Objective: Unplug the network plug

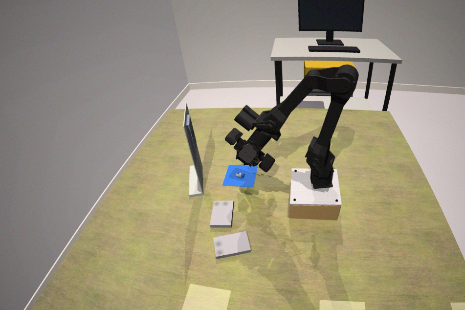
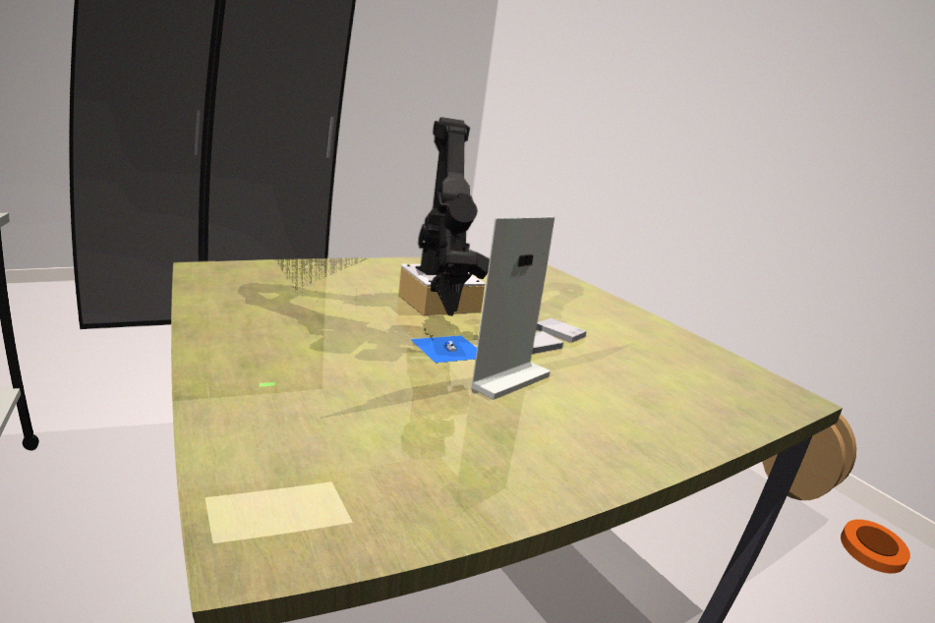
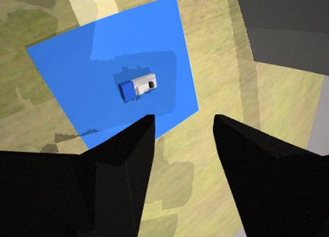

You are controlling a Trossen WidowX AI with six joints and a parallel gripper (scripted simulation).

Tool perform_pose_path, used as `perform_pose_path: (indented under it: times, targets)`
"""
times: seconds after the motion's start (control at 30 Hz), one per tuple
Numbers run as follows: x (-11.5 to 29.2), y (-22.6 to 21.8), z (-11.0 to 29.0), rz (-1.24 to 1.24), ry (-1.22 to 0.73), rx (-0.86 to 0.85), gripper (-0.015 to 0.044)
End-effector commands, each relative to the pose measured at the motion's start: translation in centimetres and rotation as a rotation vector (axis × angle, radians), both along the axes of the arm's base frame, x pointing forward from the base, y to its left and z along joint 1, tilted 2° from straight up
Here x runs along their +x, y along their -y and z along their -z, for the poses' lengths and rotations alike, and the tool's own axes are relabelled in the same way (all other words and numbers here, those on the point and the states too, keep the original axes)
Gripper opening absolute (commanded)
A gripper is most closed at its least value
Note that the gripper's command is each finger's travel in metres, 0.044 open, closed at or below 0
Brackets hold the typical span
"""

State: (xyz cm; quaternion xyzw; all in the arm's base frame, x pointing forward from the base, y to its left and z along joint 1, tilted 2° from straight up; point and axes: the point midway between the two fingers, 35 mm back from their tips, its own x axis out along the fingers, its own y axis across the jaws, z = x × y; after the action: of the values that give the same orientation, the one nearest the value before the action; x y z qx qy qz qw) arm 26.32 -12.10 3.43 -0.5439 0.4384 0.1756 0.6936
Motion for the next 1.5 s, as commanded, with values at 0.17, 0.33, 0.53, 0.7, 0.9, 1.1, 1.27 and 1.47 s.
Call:
perform_pose_path:
  times: [0.17,0.33,0.53,0.7,0.9,1.1,1.27,1.47]
  targets:
    - [0.2,0.1,-1.5,-0.004,0.009,-0.005,0.0156]
    - [0.1,0.1,-2.2,-0.004,0.009,-0.005,0.0156]
    - [-0.1,0.0,-3.0,-0.003,0.009,-0.005,0.0156]
    - [-0.3,0.0,-3.6,-0.003,0.008,-0.005,0.0156]
    - [-0.5,-0.1,-4.4,-0.003,0.008,-0.005,0.0156]
    - [-0.8,-0.2,-5.2,-0.003,0.008,-0.005,0.0156]
    - [-0.7,-0.1,-5.7,0.002,0.0,-0.003,0.0156]
    - [-0.5,0.0,-7.7,0.001,0.002,-0.003,0.0156]
